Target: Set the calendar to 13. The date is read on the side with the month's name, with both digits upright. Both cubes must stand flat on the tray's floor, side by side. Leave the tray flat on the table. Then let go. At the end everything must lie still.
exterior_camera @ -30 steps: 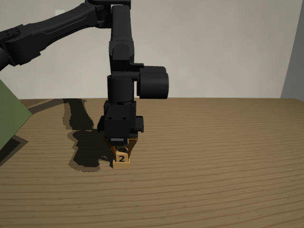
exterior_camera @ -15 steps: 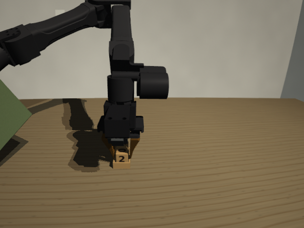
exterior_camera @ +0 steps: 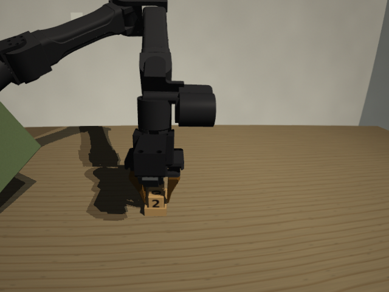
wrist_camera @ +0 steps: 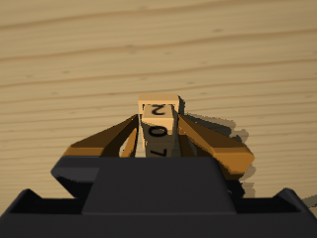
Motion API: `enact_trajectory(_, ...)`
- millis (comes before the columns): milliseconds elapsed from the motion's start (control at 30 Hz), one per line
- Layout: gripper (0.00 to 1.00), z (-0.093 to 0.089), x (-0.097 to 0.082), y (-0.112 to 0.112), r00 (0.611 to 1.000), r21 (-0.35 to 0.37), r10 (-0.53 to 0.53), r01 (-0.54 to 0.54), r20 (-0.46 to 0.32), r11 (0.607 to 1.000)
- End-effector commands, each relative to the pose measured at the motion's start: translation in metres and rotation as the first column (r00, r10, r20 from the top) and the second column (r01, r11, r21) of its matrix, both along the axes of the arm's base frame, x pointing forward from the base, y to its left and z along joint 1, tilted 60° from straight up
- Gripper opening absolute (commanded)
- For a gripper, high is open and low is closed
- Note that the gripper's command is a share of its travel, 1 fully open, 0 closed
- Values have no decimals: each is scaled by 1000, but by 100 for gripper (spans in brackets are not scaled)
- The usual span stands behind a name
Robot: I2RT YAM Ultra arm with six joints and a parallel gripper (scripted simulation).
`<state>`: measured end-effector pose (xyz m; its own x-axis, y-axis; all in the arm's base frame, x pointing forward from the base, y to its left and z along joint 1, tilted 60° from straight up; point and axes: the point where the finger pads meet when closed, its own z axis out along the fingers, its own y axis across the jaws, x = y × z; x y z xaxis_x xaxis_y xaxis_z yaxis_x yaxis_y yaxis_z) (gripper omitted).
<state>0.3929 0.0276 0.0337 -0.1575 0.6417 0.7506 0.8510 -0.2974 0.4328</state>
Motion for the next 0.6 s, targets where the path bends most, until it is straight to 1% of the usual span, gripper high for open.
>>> enact_trajectory(0,45,1,0,-5,1000,-7,-10,10,0,1000)
enact_trajectory(200,45,10,-10,-18,1000,-7,-10,10,1,1000)
enact_trajectory(267,45,10,-10,-18,1000,-7,-10,10,1,1000)
enact_trajectory(567,45,34,-34,-51,1000,-8,-10,10,0,1000)
